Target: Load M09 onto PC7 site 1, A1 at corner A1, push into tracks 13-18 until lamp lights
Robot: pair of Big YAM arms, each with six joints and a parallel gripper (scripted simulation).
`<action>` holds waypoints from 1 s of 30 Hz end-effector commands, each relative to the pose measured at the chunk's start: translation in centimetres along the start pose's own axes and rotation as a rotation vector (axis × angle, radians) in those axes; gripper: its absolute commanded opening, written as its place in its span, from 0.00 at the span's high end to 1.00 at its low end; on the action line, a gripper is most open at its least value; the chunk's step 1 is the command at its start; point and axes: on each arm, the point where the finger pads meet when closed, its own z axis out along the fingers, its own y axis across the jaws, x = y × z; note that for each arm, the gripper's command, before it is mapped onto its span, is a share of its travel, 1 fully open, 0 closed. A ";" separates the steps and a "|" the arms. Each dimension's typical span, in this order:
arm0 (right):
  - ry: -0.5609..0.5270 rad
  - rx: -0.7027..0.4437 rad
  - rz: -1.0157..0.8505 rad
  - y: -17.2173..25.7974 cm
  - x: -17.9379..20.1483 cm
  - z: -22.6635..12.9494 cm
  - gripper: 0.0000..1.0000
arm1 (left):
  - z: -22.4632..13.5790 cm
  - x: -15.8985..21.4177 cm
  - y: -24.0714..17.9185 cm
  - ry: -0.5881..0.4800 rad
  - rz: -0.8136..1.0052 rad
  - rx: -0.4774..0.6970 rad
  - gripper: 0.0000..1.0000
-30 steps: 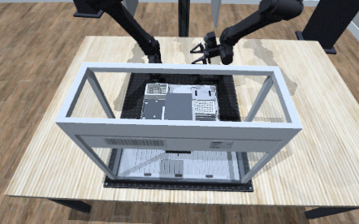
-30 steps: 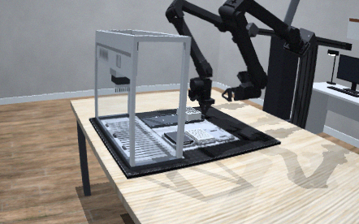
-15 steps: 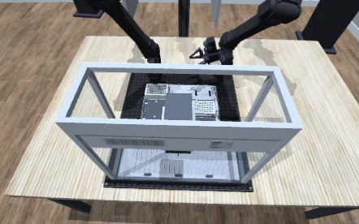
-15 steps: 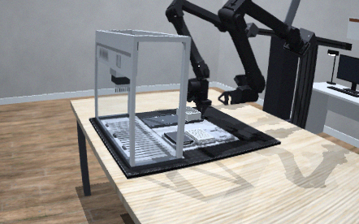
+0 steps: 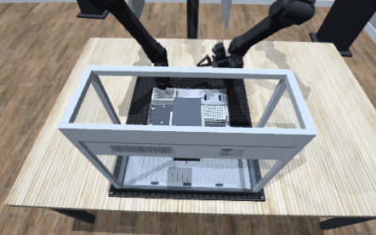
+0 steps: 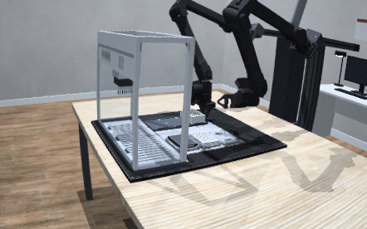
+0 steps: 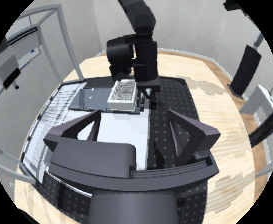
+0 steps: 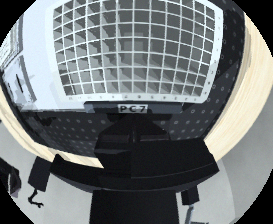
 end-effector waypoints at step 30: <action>-0.084 0.008 0.018 -0.9 -11.3 -1.1 1.00 | 3.2 -0.8 7.3 -0.030 0.190 -0.042 0.00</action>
